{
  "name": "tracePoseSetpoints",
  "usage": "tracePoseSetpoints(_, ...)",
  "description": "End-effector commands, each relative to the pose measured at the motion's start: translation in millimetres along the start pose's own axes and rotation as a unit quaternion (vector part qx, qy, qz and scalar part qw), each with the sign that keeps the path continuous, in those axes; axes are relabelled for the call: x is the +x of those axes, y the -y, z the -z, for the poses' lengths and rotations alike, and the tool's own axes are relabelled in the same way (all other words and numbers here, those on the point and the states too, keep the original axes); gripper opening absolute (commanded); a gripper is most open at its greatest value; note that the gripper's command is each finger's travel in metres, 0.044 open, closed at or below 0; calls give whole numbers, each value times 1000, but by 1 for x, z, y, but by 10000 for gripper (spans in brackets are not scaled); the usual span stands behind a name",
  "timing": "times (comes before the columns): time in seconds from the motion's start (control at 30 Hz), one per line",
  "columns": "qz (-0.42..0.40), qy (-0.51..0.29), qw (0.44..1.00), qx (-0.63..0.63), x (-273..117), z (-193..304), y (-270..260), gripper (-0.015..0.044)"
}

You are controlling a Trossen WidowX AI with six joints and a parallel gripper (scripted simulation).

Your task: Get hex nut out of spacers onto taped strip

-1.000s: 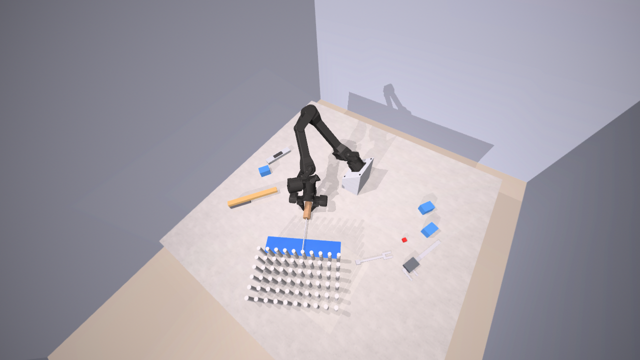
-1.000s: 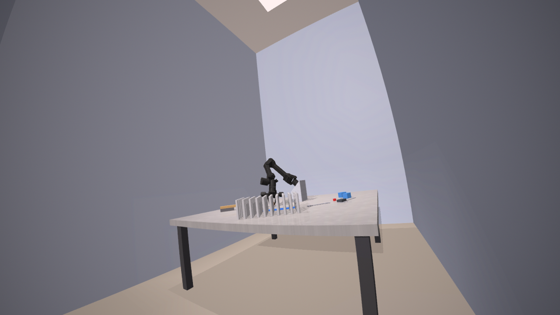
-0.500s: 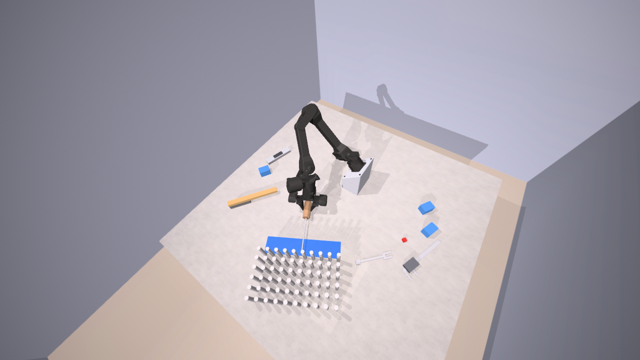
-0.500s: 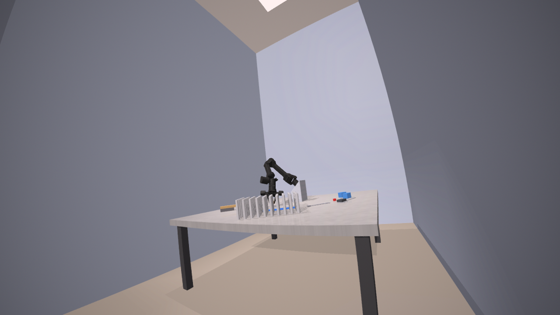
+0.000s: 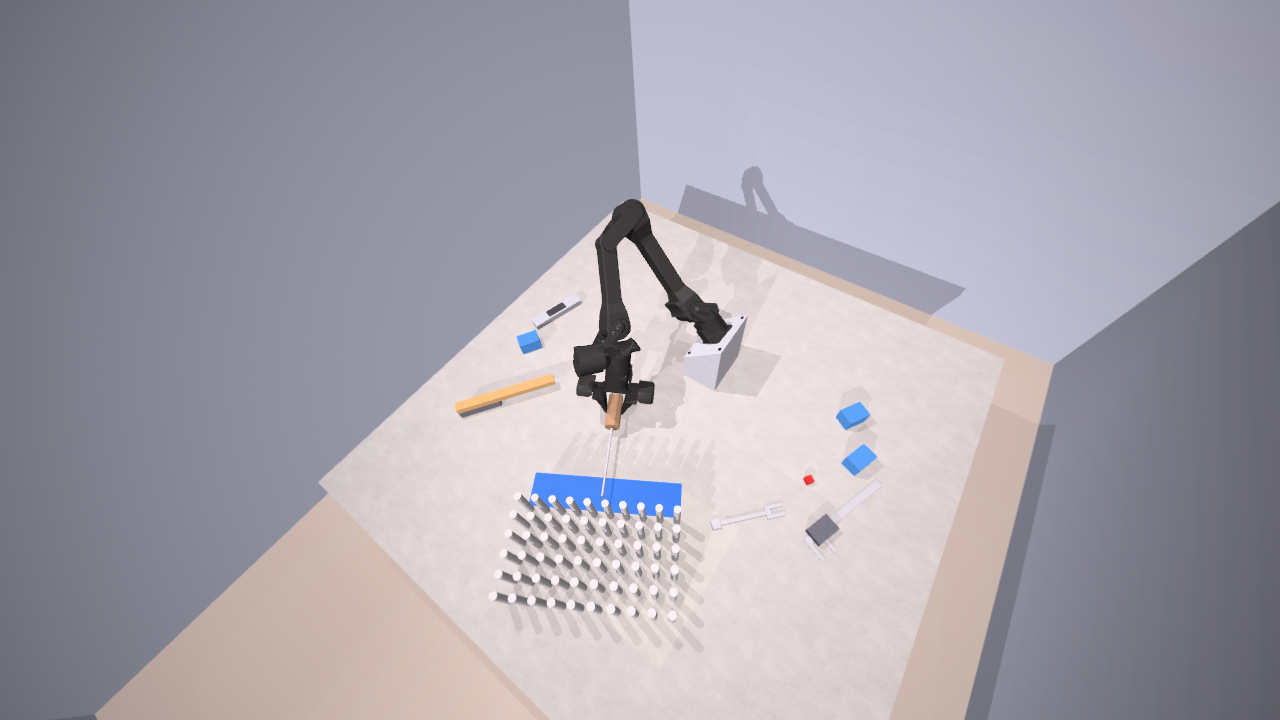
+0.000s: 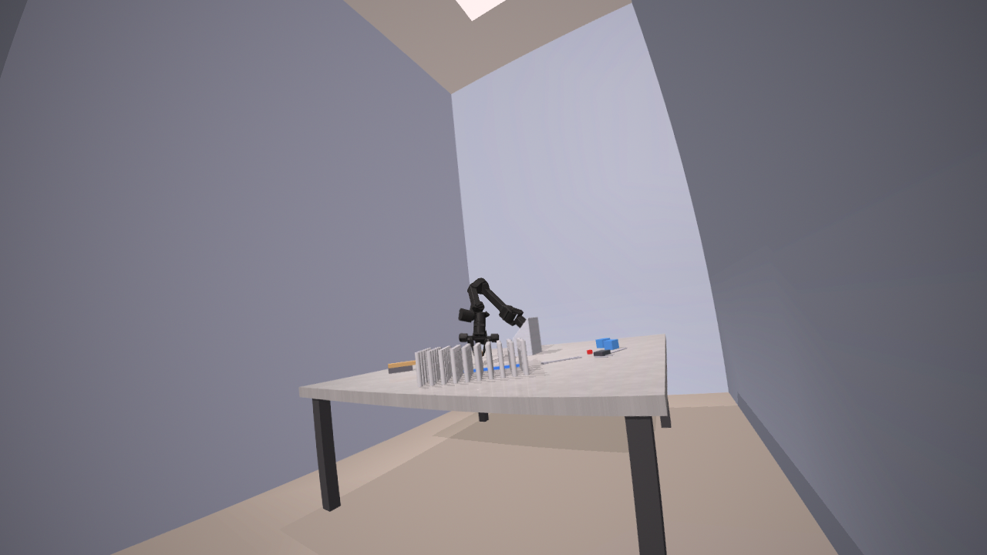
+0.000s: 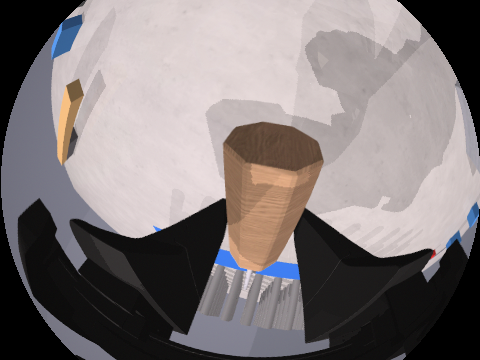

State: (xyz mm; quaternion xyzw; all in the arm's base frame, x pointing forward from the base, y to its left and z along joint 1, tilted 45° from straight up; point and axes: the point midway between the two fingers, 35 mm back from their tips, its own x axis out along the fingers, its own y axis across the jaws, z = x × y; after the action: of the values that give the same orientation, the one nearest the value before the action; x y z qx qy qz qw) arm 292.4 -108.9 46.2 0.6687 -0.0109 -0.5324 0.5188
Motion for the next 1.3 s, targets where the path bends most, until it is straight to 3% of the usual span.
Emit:
tracePoseSetpoints(0.0,0,-4,1000,-1,-8,-11,1,0)
tracePoseSetpoints(0.33,6,-5,1000,0,-25,-9,-1,0)
tracePoseSetpoints(1.1,3,-5,1000,2,-130,30,-17,0)
tracePoseSetpoints(1.13,11,-1,1000,-2,-114,28,-14,0)
tracePoseSetpoints(1.27,25,4,1000,-15,-112,21,-25,0)
